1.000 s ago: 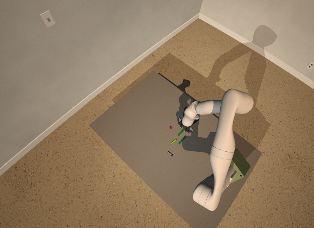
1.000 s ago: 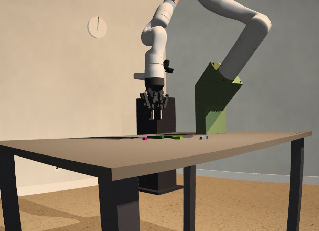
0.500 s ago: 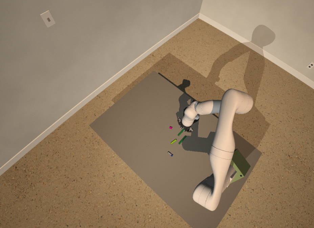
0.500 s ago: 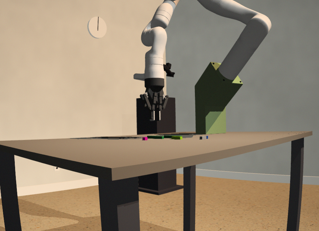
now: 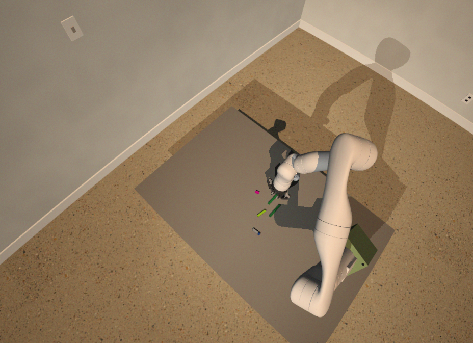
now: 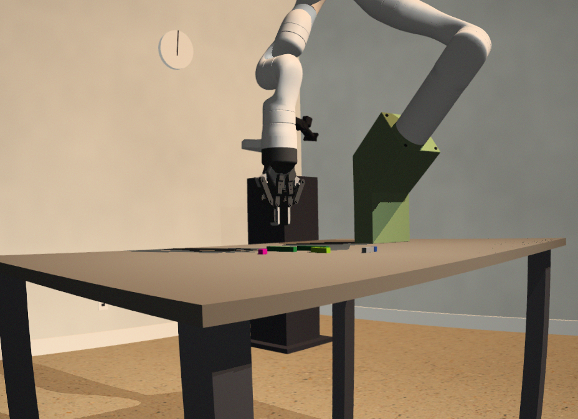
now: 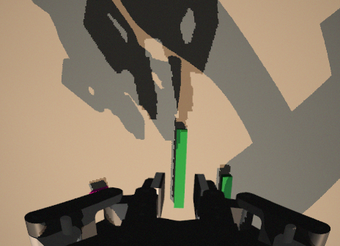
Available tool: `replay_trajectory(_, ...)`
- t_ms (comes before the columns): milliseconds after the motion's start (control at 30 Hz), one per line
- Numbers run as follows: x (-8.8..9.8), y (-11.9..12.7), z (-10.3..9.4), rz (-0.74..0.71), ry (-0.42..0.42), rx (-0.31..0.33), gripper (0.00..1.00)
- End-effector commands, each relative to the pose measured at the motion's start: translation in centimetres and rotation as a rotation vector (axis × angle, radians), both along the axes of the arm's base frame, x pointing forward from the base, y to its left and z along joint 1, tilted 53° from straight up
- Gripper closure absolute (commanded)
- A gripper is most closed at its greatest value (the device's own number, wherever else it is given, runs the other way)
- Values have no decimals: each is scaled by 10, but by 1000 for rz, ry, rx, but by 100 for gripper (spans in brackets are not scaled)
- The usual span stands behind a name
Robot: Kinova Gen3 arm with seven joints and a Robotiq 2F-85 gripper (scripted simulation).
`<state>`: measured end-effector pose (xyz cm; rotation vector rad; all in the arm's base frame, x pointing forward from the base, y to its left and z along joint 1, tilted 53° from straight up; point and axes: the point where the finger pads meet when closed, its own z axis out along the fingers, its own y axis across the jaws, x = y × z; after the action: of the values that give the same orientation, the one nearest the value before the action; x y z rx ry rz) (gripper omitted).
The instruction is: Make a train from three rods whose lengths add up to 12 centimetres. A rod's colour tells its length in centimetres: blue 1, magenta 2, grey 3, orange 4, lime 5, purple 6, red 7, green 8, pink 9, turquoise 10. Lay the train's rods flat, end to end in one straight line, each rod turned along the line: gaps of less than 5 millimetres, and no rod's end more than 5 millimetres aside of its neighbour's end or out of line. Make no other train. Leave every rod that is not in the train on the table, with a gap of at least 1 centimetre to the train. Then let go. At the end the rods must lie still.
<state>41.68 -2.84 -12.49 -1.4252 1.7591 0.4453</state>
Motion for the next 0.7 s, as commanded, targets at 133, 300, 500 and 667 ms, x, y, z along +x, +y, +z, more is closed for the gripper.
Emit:
replay_trajectory(133, 2, 7, -4, 5, 1, 1, 76)
replay_trajectory(300, 5, 13, -9, 5, 1, 1, 76)
replay_trajectory(500, 9, 19, -15, 5, 1, 1, 76)
replay_trajectory(667, 10, 21, -17, 5, 1, 1, 76)
